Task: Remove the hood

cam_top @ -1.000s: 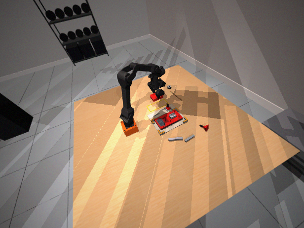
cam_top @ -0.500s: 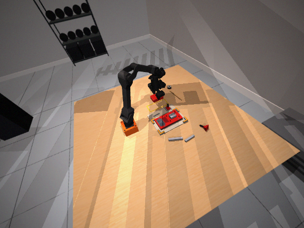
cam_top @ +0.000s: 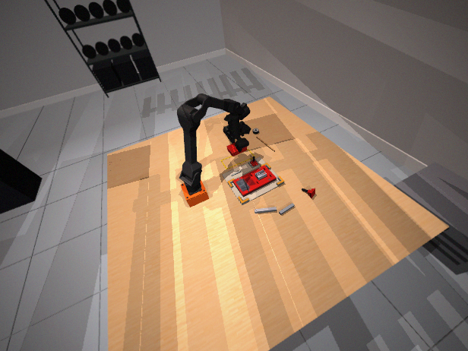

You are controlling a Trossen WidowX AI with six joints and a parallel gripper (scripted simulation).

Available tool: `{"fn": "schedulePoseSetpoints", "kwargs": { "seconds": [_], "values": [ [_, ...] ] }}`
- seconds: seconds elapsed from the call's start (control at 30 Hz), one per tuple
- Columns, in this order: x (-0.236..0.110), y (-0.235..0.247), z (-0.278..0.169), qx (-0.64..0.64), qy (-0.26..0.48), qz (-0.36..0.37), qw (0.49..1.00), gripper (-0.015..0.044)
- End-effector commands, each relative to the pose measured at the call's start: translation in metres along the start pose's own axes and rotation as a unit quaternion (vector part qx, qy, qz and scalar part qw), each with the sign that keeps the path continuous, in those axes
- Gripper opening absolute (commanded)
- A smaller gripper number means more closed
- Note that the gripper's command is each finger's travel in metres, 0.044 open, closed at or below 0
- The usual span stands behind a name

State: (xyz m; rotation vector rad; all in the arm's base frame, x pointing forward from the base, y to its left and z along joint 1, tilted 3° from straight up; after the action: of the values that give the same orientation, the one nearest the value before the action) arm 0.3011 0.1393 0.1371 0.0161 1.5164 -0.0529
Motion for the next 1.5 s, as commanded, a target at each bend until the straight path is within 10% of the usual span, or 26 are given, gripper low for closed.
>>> {"fn": "schedulePoseSetpoints", "kwargs": {
  "seconds": [0.0,1.47],
  "values": [
    [0.005,-0.001,-0.001,0.001,0.001,-0.003,1.000,0.0000],
    [0.041,-0.001,-0.002,0.001,0.001,-0.003,1.000,0.0000]
  ]
}}
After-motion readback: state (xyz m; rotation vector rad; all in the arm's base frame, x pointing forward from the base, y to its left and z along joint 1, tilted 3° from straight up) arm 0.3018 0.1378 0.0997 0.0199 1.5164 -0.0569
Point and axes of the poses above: the point midway between the two fingers, 35 mm back from their tips, its own x axis out along the fingers, its own y axis across the jaws, z = x × y, the point moved 8 cm from there along -x, back along the fingers, and after that the axes turned 5 degrees about x, right-handed, at the moved point
